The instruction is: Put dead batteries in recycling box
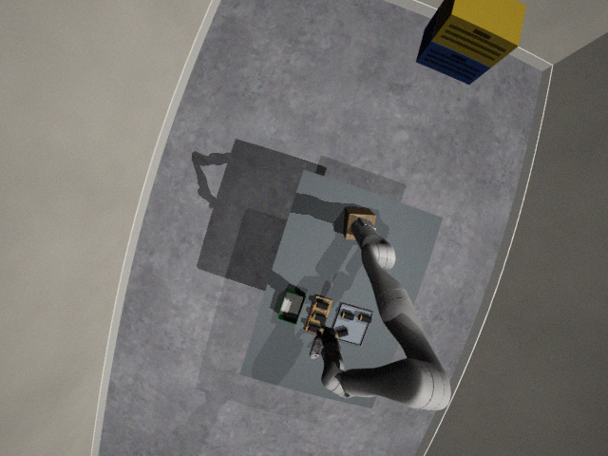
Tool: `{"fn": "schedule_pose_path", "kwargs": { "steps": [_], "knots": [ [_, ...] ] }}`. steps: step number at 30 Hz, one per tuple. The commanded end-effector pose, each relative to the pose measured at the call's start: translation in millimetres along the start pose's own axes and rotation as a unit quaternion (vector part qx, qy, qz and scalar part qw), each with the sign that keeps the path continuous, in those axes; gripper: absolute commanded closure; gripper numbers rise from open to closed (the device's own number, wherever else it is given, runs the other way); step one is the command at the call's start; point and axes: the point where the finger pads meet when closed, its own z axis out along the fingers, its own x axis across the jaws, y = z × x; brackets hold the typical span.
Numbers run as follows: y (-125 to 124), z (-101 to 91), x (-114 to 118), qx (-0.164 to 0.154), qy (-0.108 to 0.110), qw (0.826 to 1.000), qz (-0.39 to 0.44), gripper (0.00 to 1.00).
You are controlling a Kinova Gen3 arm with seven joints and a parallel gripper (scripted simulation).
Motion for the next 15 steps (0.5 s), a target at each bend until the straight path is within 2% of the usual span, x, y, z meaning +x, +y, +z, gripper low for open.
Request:
{"fn": "schedule_pose_path", "kwargs": {
  "steps": [1, 15],
  "knots": [
    [1.8, -5.8, -3.7, -0.002, -0.007, 1.0, -0.002, 0.1],
    [8.1, -5.8, -1.6, -0.002, -0.007, 1.0, -0.002, 0.1]
  ]
}}
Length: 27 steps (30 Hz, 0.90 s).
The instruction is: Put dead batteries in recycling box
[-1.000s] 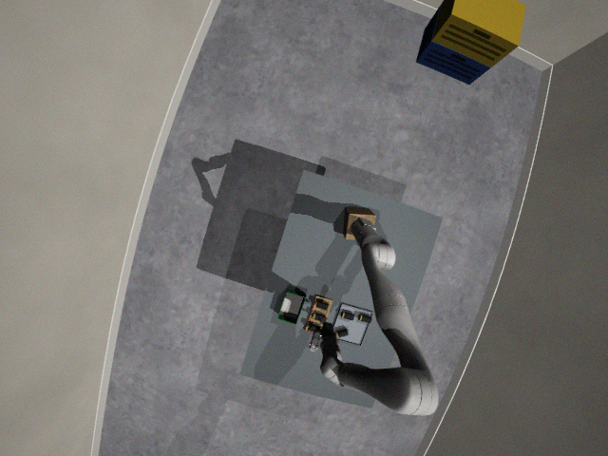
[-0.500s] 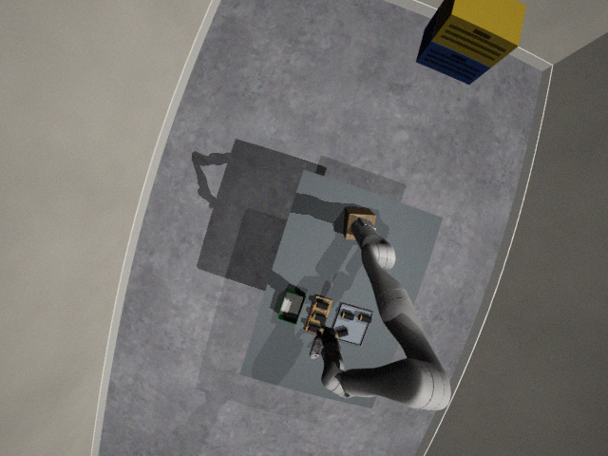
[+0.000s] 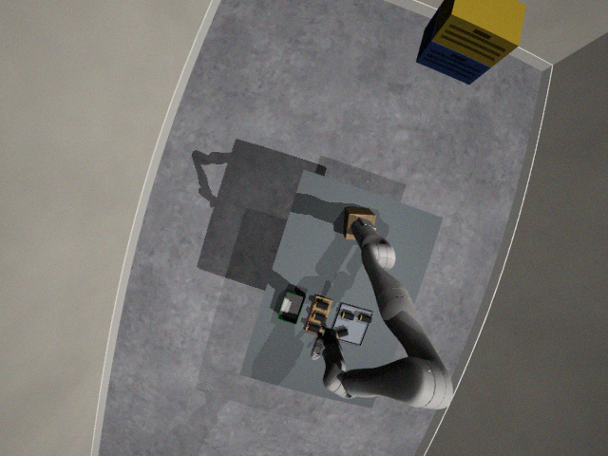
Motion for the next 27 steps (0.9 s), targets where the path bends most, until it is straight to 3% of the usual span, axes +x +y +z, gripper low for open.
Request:
{"fn": "schedule_pose_path", "kwargs": {
  "steps": [1, 13, 27],
  "knots": [
    [5, -0.9, 1, -0.001, -0.001, 1.0, -0.002, 0.1],
    [33, -0.9, 10, -0.001, -0.001, 1.0, -0.002, 0.1],
    [88, -1.0, 28, -0.001, -0.001, 1.0, -0.002, 0.1]
  ]
}}
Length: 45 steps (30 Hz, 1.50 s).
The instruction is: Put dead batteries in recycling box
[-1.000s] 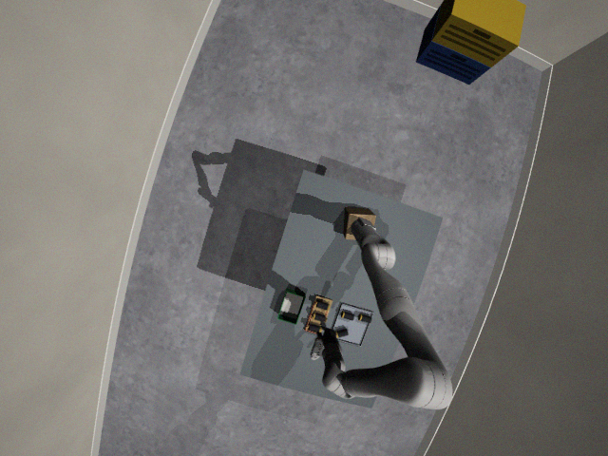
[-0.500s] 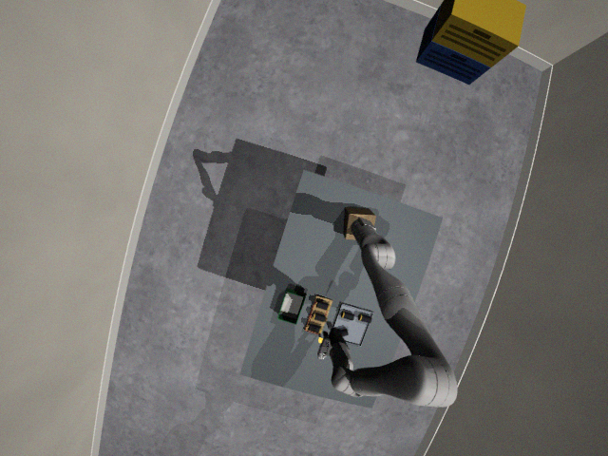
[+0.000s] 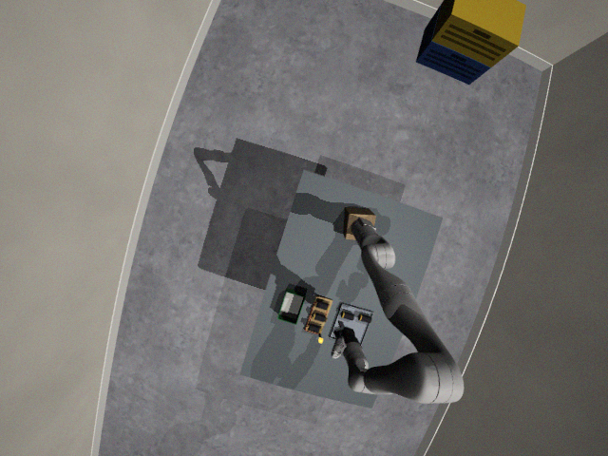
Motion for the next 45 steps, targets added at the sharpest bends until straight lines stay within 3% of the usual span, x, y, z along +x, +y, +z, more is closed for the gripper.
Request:
{"fn": "schedule_pose_path", "kwargs": {
  "steps": [1, 18, 45],
  "knots": [
    [17, -1.7, 3, -0.004, -0.002, 1.0, -0.01, 0.1],
    [59, -2.0, 18, -0.004, -0.002, 1.0, -0.01, 0.1],
    [67, -2.1, 21, -0.004, -0.002, 1.0, -0.01, 0.1]
  ]
}}
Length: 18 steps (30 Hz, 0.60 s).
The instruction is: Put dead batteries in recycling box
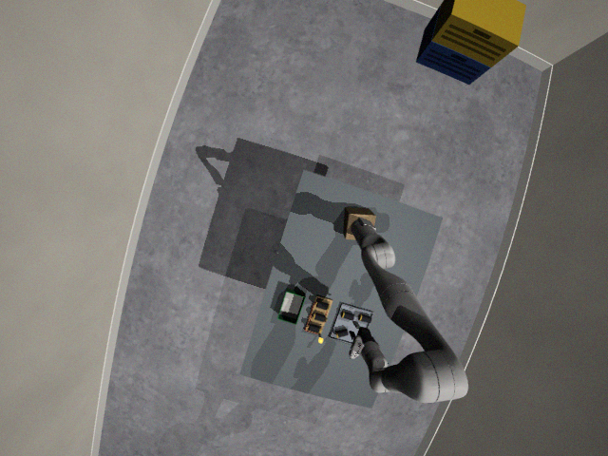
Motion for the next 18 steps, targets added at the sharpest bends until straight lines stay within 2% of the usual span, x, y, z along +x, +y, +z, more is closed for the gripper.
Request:
{"fn": "schedule_pose_path", "kwargs": {
  "steps": [1, 14, 18],
  "knots": [
    [0.2, -0.5, -0.5, 0.0, -0.001, 1.0, 0.0, 0.1],
    [0.2, -0.3, -0.5, 0.0, -0.001, 1.0, 0.0, 0.1],
    [0.2, 5.3, -0.5, 0.0, -0.001, 1.0, 0.0, 0.1]
  ]
}}
